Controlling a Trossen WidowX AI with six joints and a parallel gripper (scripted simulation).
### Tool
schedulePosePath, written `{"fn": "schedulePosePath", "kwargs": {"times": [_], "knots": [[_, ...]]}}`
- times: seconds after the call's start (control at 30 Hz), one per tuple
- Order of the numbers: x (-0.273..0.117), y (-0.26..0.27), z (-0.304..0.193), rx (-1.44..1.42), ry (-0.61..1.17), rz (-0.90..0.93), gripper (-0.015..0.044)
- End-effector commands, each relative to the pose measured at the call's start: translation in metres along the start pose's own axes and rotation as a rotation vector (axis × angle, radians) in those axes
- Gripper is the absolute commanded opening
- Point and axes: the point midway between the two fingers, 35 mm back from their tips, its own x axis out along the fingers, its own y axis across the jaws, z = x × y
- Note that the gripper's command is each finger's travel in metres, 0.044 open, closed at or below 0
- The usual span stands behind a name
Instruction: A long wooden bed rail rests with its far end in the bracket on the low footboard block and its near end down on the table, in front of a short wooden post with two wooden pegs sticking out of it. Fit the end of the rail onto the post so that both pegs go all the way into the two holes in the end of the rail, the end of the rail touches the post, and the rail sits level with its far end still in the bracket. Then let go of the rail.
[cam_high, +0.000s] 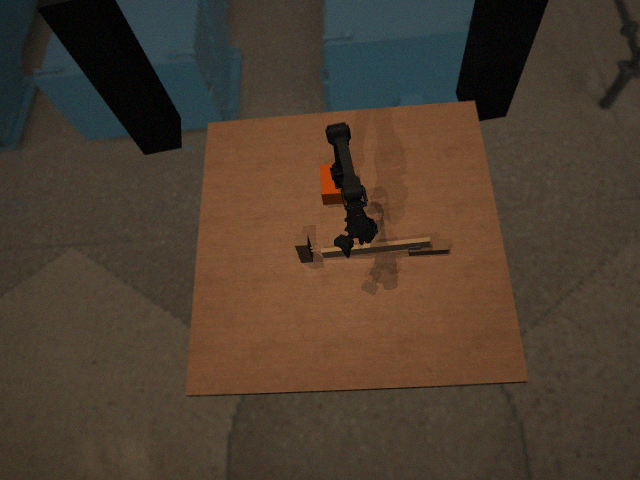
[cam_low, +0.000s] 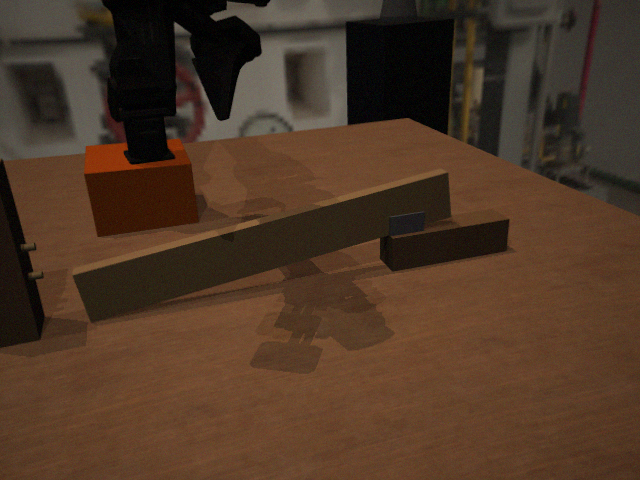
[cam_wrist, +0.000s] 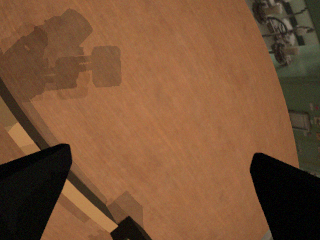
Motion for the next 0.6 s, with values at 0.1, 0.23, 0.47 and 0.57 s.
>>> {"fn": "schedulePosePath", "kwargs": {"times": [0.1, 0.23, 0.47, 0.57], "knots": [[0.075, 0.056, -0.07, -0.442, 0.116, 0.365, 0.044], [0.092, 0.081, -0.096, -0.589, 0.099, 0.516, 0.044], [0.09, 0.085, -0.101, -0.593, 0.098, 0.521, 0.044], [0.093, 0.086, -0.101, -0.593, 0.098, 0.521, 0.044]]}}
